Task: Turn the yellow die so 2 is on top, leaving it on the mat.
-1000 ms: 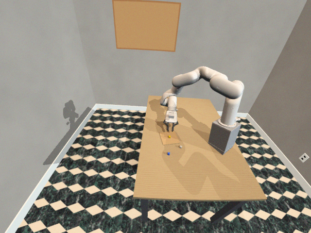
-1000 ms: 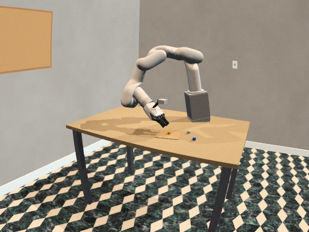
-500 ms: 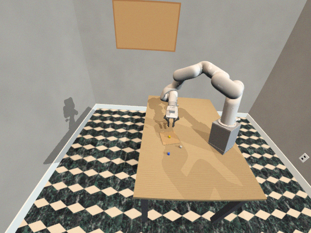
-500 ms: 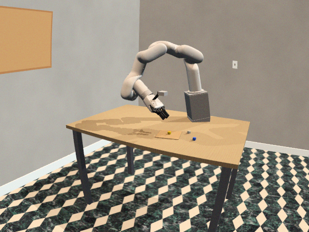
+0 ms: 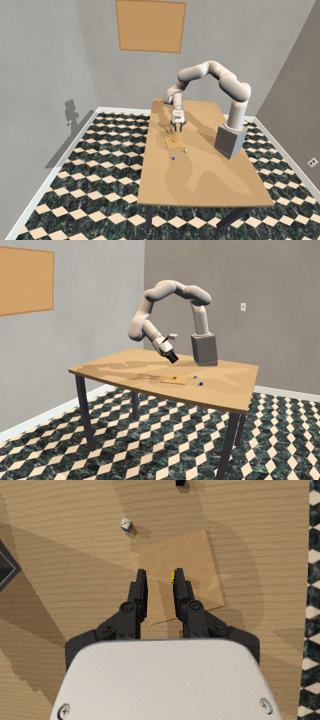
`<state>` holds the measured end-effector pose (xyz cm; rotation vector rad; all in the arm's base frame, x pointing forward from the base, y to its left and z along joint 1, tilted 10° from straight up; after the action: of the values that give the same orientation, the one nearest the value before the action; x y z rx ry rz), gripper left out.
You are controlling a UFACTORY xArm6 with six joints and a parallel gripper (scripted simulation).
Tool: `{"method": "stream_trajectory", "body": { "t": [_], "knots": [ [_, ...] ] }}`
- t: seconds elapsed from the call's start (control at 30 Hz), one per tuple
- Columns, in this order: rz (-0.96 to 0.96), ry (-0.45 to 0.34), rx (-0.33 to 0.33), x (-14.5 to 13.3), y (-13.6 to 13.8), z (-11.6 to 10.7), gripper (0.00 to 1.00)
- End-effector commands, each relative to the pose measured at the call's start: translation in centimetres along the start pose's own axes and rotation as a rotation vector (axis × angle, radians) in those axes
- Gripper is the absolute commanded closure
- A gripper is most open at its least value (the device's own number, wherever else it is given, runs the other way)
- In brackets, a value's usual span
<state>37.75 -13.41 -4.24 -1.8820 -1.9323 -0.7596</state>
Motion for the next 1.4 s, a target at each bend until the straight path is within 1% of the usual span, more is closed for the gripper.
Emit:
{"method": "stream_trajectory", "body": {
  "t": [0.0, 0.03, 0.07, 0.1, 0.13, 0.17, 0.2, 0.3, 0.4, 0.5, 0.53, 0.57, 0.63, 0.67, 0.7, 0.73, 0.8, 0.83, 0.9, 0.93, 0.97, 1.03, 1.13, 1.2, 1.33, 1.37],
  "knots": [
    [0.05, -0.106, 0.128, 1.0, -1.2, 1.0, 0.69],
    [0.055, -0.123, 0.141, 1.1, -1.4, 1.1, 0.69],
    [0.055, -0.123, 0.142, 1.1, -1.4, 1.2, 0.69],
    [0.065, -0.164, 0.171, 1.3, -1.7, 1.3, 0.69],
    [0.066, -0.168, 0.174, 1.3, -1.8, 1.4, 0.69],
    [0.075, -0.208, 0.197, 1.5, -2.0, 1.5, 0.69],
    [0.076, -0.217, 0.202, 1.5, -2.1, 1.5, 0.69],
    [0.088, -0.301, 0.236, 1.8, -2.4, 1.6, 0.69],
    [0.093, -0.377, 0.253, 1.9, -2.5, 1.6, 0.69],
    [0.093, -0.379, 0.254, 1.9, -2.5, 1.6, 0.69],
    [0.094, -0.434, 0.258, 2.0, -2.4, 1.5, 0.69],
    [0.092, -0.487, 0.256, 2.2, -2.3, 1.4, 0.69],
    [0.088, -0.531, 0.25, 2.3, -2.0, 1.3, 0.69],
    [0.087, -0.537, 0.248, 2.3, -2.0, 1.3, 0.69],
    [0.082, -0.579, 0.237, 2.5, -1.6, 1.2, 0.69],
    [0.081, -0.582, 0.236, 2.5, -1.6, 1.2, 0.69],
    [0.067, -0.648, 0.206, 2.9, -0.7, 0.9, 0.69],
    [0.065, -0.658, 0.201, 2.9, -0.6, 0.9, 0.69],
    [0.048, -0.709, 0.163, 3.5, 0.4, 0.7, 0.69],
    [0.046, -0.712, 0.16, 3.5, 0.5, 0.7, 0.69],
    [0.037, -0.732, 0.14, 3.8, 1.0, 0.7, 0.69],
    [0.037, -0.732, 0.14, 3.8, 1.0, 0.7, 0.69],
    [0.016, -0.768, 0.093, 4.6, 2.1, 0.6, 0.69],
    [0.008, -0.779, 0.076, 4.9, 2.6, 0.6, 0.69],
    [0.004, -0.783, 0.067, 5.0, 2.8, 0.6, 0.69],
    [0.004, -0.783, 0.067, 5.0, 2.8, 0.6, 0.0]
  ]
}}
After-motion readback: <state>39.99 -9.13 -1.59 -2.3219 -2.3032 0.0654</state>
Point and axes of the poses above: the point where the finger pads meet when closed, its own z axis out along the fingers, its own y axis across the jaws, x = y × z, the point moved 1 cm from there along -z, back along the fingers, and after that the axes turned 13 degrees about -z, right-handed, at the moved point
